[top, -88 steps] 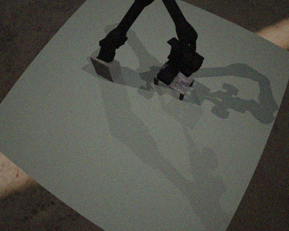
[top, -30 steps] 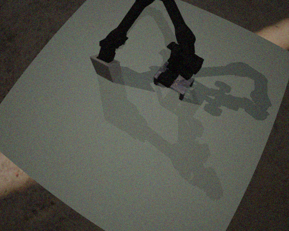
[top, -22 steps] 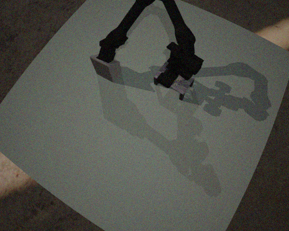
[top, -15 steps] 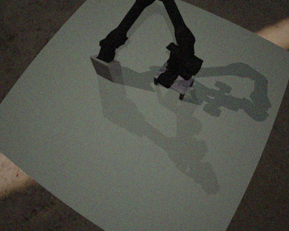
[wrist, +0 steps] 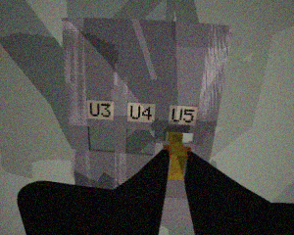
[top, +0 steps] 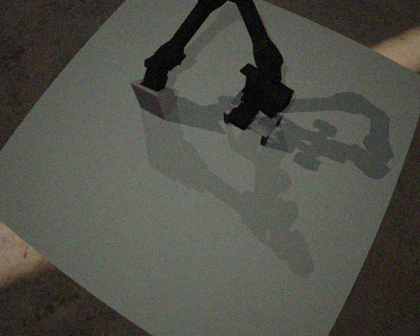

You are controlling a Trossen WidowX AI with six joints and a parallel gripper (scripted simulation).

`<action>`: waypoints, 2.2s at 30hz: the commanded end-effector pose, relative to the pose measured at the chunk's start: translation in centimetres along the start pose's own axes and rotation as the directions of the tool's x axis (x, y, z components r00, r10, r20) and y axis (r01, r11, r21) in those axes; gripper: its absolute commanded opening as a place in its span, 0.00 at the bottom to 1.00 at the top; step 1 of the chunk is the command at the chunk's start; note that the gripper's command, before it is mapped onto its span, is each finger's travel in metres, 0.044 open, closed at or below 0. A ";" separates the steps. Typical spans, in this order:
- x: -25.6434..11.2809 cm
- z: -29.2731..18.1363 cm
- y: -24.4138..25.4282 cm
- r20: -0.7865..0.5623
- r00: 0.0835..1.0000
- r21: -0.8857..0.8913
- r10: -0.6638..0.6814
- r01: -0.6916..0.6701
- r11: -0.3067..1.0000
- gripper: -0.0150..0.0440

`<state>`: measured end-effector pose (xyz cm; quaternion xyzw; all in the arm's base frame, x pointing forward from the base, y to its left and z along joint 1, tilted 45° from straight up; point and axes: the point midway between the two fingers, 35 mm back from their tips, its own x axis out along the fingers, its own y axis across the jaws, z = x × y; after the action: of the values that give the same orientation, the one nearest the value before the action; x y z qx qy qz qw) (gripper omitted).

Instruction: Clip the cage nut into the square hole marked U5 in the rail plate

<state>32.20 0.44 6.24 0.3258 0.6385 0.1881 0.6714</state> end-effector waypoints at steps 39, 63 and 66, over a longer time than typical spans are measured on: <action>0.0 0.0 -0.6 -0.001 1.000 0.001 0.026 -0.026 1.000 0.30; 0.0 0.0 -0.4 -0.001 0.999 0.002 -0.051 0.051 0.999 0.30; 0.0 0.0 -0.4 -0.001 0.999 0.002 -0.051 0.051 0.999 0.30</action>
<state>32.01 0.25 5.78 0.3120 0.6491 0.1728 0.6719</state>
